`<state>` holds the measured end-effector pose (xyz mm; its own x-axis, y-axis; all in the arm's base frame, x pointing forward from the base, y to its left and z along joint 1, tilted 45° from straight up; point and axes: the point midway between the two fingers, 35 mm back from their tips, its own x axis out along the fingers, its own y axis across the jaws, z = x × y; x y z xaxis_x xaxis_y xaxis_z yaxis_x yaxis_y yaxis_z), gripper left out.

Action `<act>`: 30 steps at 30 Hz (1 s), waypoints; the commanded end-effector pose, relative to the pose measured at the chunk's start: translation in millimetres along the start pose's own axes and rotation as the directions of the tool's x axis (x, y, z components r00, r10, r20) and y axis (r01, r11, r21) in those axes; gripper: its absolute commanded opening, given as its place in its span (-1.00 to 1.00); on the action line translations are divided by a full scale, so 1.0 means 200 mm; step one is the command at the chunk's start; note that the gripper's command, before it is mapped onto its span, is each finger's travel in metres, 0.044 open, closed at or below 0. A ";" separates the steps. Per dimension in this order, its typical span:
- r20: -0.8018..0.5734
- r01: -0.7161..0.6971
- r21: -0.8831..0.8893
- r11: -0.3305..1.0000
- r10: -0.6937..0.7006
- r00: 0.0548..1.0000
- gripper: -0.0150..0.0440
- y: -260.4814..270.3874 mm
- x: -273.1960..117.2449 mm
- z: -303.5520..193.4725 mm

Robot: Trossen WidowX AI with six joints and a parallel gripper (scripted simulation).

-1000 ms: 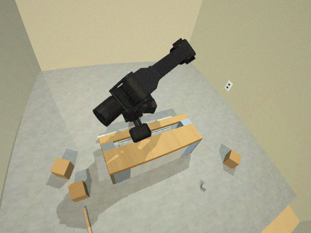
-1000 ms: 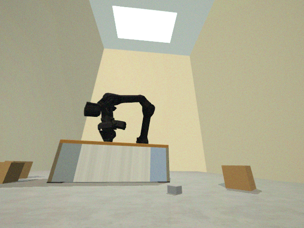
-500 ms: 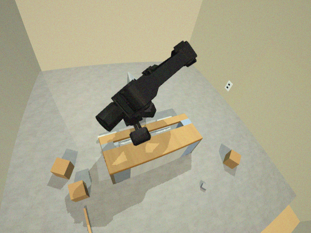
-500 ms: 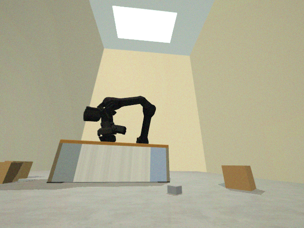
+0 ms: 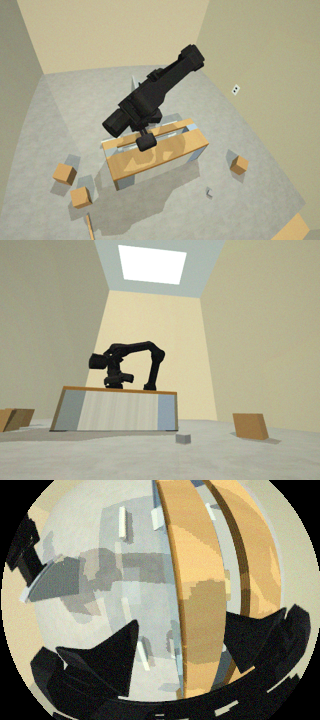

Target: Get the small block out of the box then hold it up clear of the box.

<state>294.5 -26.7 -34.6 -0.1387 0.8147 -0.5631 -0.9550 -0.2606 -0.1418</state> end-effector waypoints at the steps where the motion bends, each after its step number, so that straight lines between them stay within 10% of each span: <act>1: 0.000 0.004 0.002 1.000 -0.004 1.000 0.86 0.00 0.01 0.04; 30: 0.003 0.003 0.003 1.000 -0.003 1.000 0.86 -0.01 0.06 0.28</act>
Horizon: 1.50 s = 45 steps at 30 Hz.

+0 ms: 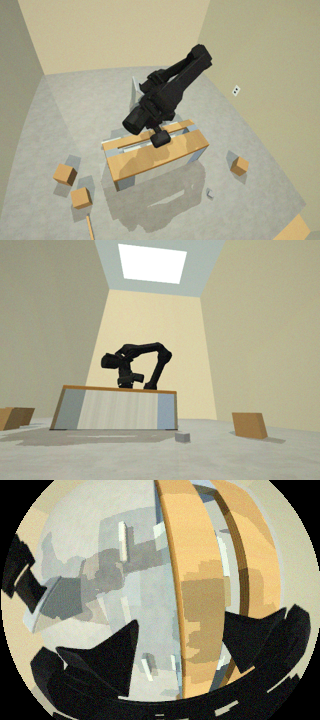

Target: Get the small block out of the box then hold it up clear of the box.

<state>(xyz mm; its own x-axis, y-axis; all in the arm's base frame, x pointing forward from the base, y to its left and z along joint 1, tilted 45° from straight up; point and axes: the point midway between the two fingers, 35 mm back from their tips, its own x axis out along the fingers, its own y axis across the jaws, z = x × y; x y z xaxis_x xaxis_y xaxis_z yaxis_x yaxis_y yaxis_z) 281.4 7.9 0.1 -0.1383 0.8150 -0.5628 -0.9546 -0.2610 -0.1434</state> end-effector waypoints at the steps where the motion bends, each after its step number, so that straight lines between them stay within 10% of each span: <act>1: 0.002 0.003 0.005 1.000 -0.003 1.000 0.86 0.00 0.01 0.04; 45: 0.006 0.003 0.006 1.000 -0.003 1.000 0.86 0.00 0.08 0.40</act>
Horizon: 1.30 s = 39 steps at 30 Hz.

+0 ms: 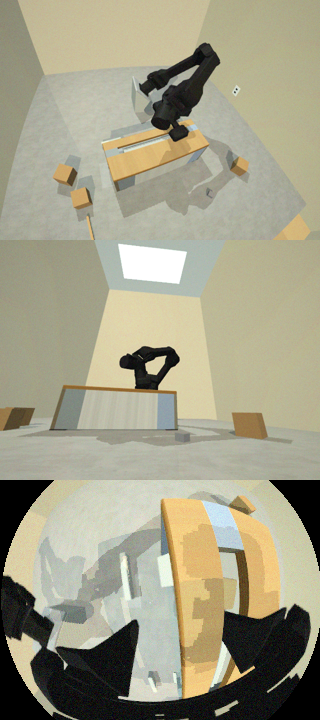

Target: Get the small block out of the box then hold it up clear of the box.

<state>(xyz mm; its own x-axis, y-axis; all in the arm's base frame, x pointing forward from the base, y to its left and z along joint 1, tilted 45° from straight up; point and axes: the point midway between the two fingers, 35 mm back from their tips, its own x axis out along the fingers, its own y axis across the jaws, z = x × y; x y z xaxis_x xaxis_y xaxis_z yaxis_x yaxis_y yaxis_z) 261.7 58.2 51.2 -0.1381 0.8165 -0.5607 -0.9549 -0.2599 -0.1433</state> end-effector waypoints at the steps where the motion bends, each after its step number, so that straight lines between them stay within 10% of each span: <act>1: 0.004 0.002 0.005 1.000 -0.002 1.000 0.86 0.00 0.01 0.04; 39: 0.003 -0.001 0.009 1.000 0.001 1.000 0.86 0.00 -0.24 0.24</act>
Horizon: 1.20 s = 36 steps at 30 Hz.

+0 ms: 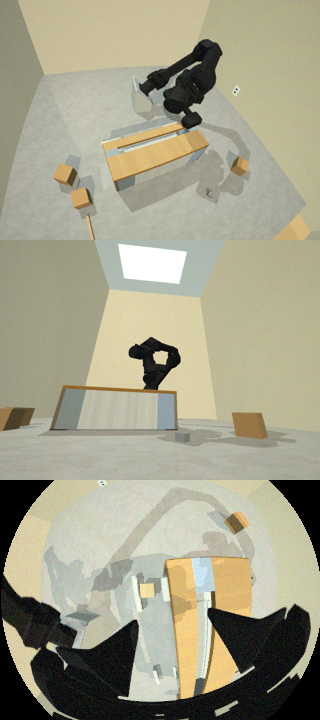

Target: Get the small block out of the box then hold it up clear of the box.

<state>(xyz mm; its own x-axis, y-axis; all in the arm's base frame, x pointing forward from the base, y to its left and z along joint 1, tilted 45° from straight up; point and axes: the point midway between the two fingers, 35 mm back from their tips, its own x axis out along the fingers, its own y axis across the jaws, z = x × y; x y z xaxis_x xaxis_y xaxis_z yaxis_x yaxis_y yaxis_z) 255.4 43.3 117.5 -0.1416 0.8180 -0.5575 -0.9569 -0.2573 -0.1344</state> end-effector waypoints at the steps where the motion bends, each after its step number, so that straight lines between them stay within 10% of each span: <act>1: -0.005 0.001 -0.001 1.000 -0.001 1.000 0.78 0.00 0.00 0.01; 10: -0.053 0.062 0.469 0.881 -0.042 0.998 0.47 0.01 -0.01 0.11; 19: -0.087 0.114 0.962 0.247 -0.116 0.989 0.47 0.05 -0.02 0.14; 36: -0.124 -0.016 0.818 -0.576 -0.203 0.971 0.47 0.10 -0.03 0.17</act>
<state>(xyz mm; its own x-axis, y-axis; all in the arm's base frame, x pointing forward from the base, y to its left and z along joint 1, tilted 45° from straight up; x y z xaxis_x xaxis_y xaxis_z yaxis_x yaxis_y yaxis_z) 238.4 50.8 141.5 -0.0024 0.7875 -0.6163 -0.3748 0.5707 0.7307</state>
